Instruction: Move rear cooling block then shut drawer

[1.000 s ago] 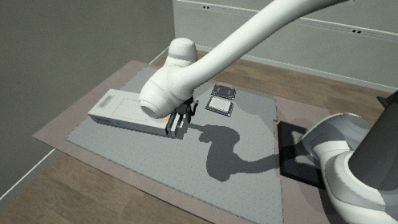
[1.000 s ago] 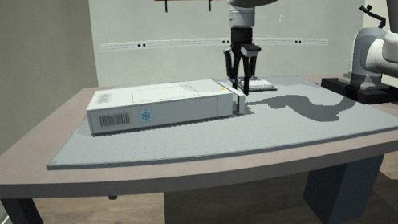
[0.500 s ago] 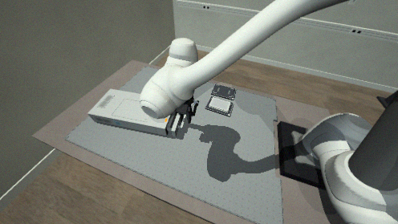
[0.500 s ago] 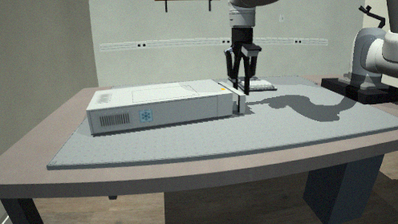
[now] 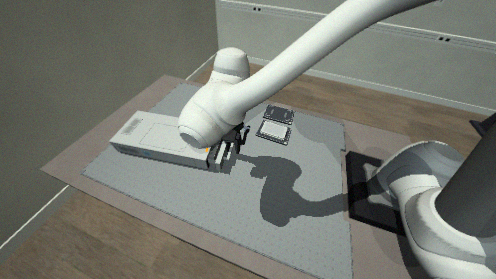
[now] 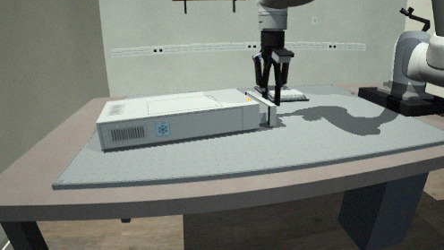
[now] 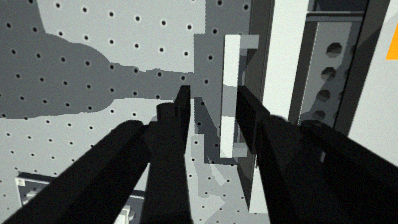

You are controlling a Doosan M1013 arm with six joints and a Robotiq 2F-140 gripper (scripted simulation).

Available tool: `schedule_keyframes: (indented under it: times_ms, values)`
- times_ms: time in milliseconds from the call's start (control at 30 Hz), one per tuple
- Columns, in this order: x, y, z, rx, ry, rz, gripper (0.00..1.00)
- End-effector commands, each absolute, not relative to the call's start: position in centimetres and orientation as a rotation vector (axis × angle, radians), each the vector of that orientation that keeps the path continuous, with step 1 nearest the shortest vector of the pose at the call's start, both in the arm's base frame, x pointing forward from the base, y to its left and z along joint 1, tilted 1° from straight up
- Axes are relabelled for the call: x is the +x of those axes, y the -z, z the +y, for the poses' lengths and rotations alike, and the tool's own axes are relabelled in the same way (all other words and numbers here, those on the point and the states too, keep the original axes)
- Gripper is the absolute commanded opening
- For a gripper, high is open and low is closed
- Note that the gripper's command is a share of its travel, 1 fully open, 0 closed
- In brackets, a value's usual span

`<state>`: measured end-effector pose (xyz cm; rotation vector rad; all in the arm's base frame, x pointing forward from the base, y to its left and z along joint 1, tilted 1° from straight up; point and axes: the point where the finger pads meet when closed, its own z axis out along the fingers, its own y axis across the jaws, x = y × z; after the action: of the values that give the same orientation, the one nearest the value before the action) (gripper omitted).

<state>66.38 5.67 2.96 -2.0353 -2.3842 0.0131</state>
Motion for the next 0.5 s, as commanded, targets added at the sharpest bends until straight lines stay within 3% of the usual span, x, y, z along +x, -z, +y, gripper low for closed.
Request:
schedule_keyframes:
  times_ms: [0, 467]
  values:
    - [65.8, -3.0, 5.4, -2.037, -0.009, -2.382, 0.34]
    - [64.3, -3.1, 5.2, -2.037, -0.009, -2.382, 0.34]
